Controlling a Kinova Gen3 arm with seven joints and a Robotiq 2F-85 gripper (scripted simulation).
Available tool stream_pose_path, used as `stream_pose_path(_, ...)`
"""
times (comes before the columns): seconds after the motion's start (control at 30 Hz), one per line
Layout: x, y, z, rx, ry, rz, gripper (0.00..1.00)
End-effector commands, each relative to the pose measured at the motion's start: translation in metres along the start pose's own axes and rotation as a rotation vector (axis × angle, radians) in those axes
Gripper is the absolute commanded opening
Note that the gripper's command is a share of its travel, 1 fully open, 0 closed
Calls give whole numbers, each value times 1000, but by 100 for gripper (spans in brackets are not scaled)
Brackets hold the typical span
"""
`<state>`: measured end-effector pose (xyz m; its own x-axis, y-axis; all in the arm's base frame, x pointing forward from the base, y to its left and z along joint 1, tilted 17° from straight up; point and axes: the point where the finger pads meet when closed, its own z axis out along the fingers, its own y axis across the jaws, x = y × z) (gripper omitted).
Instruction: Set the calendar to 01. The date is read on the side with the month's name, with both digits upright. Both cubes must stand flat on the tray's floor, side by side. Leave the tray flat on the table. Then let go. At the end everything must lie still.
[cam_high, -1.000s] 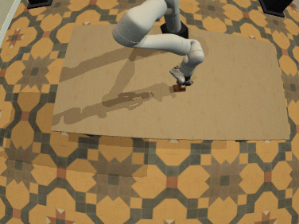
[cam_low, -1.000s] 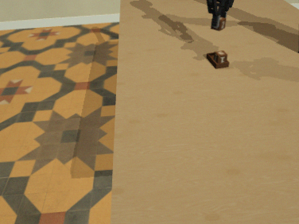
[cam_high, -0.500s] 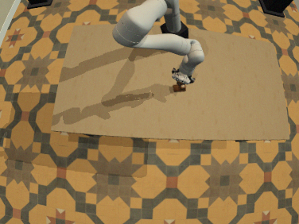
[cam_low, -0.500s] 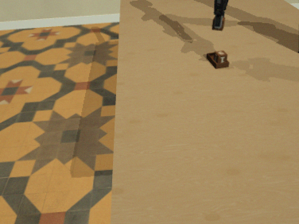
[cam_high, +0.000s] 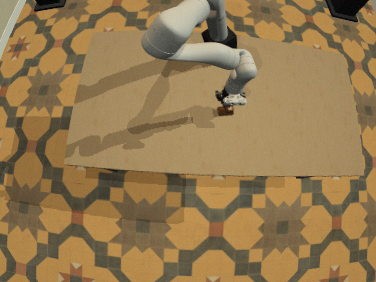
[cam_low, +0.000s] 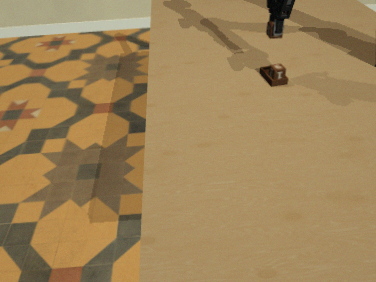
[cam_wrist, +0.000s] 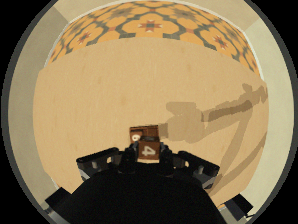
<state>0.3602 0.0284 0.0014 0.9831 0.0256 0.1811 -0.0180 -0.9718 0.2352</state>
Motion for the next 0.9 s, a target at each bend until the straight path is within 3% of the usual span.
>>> stream_pose_path(0.0, 1, 1, -1, -2, -2, -124, 28)
stream_pose_path(0.73, 0, 0, -1, -1, -3, -828, 28)
stream_pose_path(0.87, 0, 0, -1, -1, -3, -893, 28)
